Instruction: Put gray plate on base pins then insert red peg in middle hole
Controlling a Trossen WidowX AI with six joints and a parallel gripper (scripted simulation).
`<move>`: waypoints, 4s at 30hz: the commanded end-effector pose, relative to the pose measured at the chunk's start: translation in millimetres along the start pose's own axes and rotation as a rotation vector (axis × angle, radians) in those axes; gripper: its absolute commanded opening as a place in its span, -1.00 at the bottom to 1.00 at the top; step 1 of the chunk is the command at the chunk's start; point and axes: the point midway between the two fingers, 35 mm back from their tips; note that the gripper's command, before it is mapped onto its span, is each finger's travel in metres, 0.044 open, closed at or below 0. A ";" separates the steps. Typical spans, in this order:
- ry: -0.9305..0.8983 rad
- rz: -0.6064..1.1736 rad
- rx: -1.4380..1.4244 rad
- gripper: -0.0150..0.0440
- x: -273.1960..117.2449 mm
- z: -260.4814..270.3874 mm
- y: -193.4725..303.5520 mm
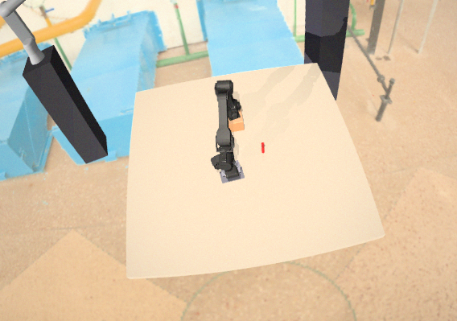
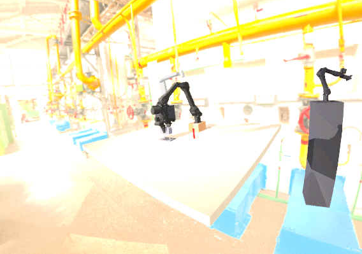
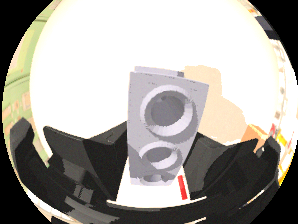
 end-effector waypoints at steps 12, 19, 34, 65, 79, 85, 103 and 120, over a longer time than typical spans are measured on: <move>0.012 0.006 -0.003 -0.49 16.6 -2.7 1.3; 0.012 0.006 -0.003 -0.49 27.7 -2.9 1.4; 0.003 0.000 0.000 -0.49 33.2 -0.8 0.4; 0.008 0.004 -0.002 1.00 -41.3 6.0 -0.3; 0.013 0.011 -0.075 1.00 -84.8 -13.1 40.8; 0.018 0.021 -0.246 1.00 -86.2 -73.0 121.3; 0.020 0.028 -0.406 1.00 -55.3 -142.3 169.5; 0.020 0.028 -0.406 1.00 -36.2 -141.3 170.4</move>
Point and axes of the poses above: the point midway between the two fingers, 35 mm back from their tips, its own x axis out along the fingers, its own z axis across the jaws, y = z × x, and after that the axes turned 13 degrees about x, right-handed
